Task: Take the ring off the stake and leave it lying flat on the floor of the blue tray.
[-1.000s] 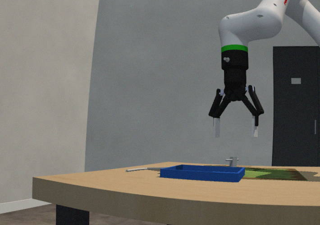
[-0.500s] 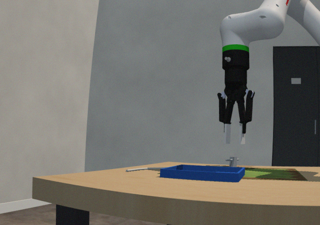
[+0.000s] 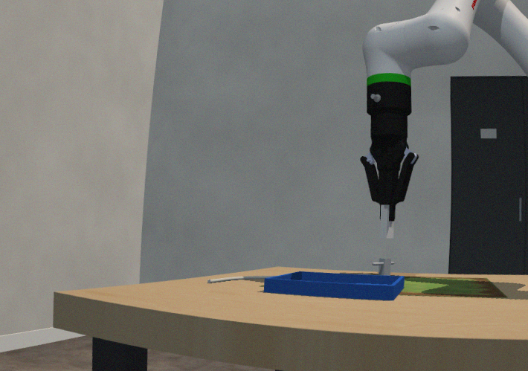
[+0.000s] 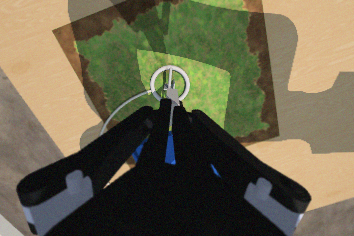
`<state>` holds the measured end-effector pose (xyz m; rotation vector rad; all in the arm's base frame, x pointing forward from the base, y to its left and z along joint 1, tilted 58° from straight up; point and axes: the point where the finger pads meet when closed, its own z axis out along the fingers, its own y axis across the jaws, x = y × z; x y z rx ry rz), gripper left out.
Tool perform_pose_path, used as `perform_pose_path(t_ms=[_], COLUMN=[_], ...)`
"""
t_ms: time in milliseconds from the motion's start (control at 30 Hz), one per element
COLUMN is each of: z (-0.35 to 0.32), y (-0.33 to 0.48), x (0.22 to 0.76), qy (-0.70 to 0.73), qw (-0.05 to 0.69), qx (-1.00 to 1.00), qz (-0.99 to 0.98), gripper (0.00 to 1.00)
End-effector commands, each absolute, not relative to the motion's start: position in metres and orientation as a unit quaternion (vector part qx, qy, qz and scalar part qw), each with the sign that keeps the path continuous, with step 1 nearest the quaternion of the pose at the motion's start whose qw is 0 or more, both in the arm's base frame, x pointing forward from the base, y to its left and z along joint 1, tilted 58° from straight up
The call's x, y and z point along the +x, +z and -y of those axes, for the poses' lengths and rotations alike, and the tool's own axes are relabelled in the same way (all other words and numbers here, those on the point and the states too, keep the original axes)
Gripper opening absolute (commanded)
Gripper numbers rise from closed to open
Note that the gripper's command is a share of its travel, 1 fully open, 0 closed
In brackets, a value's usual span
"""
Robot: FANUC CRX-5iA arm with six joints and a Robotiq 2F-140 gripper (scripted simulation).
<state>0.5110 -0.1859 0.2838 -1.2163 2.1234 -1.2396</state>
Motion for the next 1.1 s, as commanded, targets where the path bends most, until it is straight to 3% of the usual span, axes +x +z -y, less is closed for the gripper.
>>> perform_pose_path(t_ms=[0, 567, 1067], z=[0.186, 0.185, 0.160], y=[0.284, 0.283, 0.235], x=[0.511, 0.511, 0.495], qy=[-0.443, -0.447, -0.490], qw=[0.198, 0.190, -0.020], qx=[-0.435, -0.448, -0.721], qz=[-0.759, -0.751, -0.489], gripper=[0.10, 0.10, 0.10])
